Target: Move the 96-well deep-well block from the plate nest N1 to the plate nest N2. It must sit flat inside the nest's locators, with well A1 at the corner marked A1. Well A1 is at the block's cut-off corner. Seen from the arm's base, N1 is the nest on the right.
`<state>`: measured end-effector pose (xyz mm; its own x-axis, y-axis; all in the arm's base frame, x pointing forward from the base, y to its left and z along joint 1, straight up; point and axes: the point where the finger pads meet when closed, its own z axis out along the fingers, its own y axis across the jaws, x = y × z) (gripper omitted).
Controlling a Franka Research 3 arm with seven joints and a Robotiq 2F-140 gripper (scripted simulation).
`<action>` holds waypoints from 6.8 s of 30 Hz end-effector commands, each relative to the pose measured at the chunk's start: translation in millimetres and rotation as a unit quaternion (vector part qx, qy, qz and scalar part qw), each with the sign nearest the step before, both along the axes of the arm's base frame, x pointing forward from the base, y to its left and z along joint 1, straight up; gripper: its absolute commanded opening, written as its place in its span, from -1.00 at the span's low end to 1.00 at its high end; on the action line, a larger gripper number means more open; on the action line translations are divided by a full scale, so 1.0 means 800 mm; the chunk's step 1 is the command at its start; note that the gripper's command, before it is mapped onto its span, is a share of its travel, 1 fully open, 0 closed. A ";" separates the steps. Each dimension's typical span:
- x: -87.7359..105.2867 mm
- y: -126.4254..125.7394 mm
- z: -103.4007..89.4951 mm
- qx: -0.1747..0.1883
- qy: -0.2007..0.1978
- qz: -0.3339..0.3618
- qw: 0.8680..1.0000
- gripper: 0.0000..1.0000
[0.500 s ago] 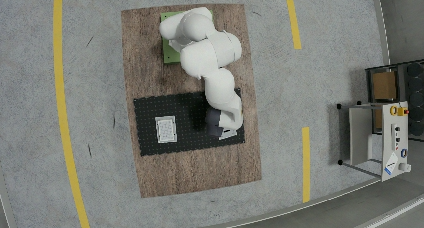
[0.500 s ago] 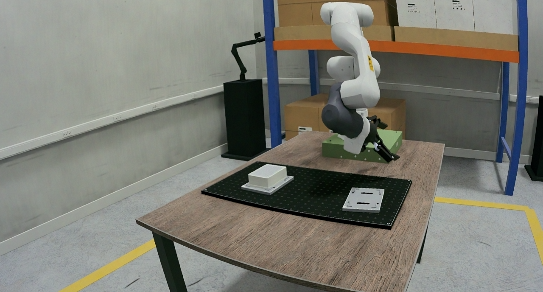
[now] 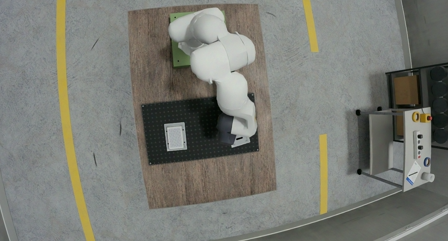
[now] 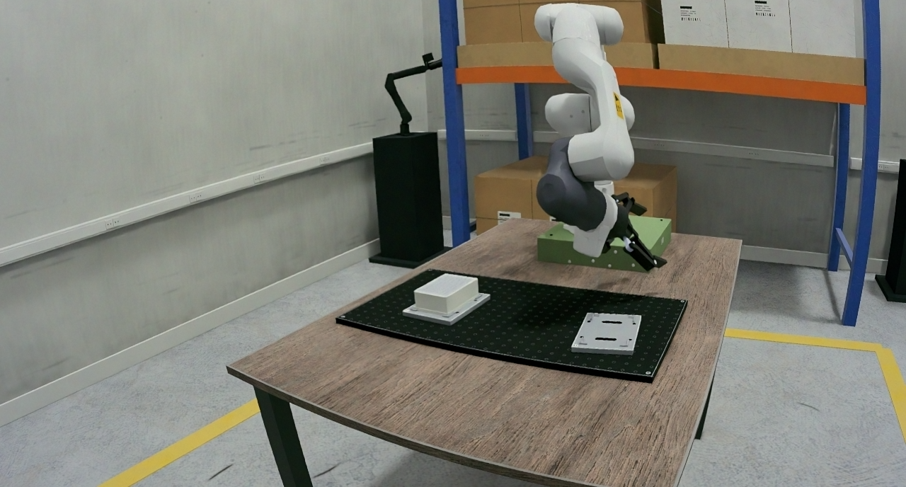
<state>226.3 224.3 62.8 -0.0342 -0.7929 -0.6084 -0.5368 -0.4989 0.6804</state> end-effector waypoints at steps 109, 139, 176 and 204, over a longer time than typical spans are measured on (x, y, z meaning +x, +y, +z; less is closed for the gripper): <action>0.357 -0.408 -0.015 0.128 -0.529 0.413 0.730 1.00; 0.374 -0.488 -0.007 0.112 -0.533 0.476 0.691 1.00; 0.375 -0.488 -0.059 0.112 -0.533 0.476 0.691 1.00; 0.375 -0.488 -0.094 0.112 -0.533 0.476 0.691 1.00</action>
<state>523.9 -166.0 -12.9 0.9994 -0.0358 -0.0027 -0.0358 -0.9994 -0.0005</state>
